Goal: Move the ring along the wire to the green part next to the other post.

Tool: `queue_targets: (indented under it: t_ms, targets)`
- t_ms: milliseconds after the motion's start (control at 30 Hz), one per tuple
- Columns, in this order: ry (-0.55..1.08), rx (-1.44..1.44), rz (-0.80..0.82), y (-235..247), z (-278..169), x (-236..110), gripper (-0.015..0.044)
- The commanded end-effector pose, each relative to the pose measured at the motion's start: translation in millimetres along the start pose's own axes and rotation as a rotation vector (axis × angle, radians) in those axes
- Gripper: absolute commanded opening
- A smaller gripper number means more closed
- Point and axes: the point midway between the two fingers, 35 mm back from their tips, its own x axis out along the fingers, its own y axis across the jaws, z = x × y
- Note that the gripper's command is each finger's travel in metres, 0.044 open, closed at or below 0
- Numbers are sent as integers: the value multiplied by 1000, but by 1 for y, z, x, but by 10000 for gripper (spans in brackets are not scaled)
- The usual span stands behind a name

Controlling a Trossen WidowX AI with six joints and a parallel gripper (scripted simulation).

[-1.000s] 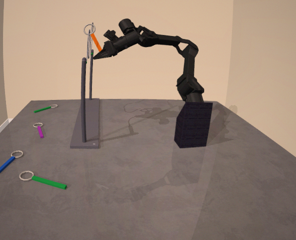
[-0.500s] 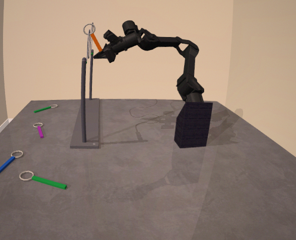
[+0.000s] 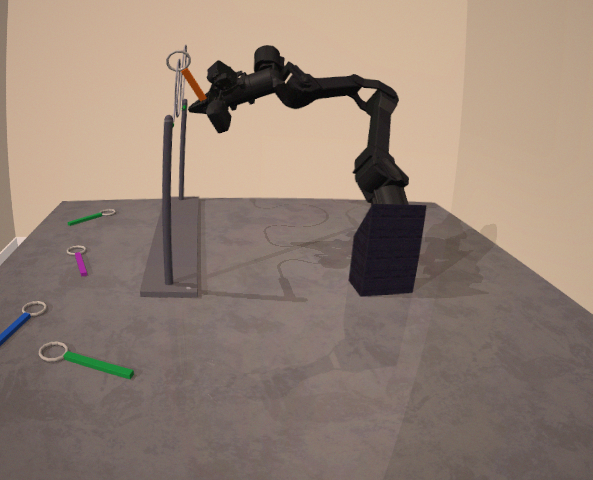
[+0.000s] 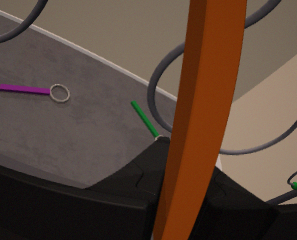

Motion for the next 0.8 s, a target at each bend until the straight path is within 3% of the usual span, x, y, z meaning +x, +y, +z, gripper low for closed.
queue_targets:
  t_ms: [0, 767]
  targets:
    - [-12, -73, -33, -2, 0, 0, -150]
    - [-57, -408, -222, -28, 6, 0, -150]
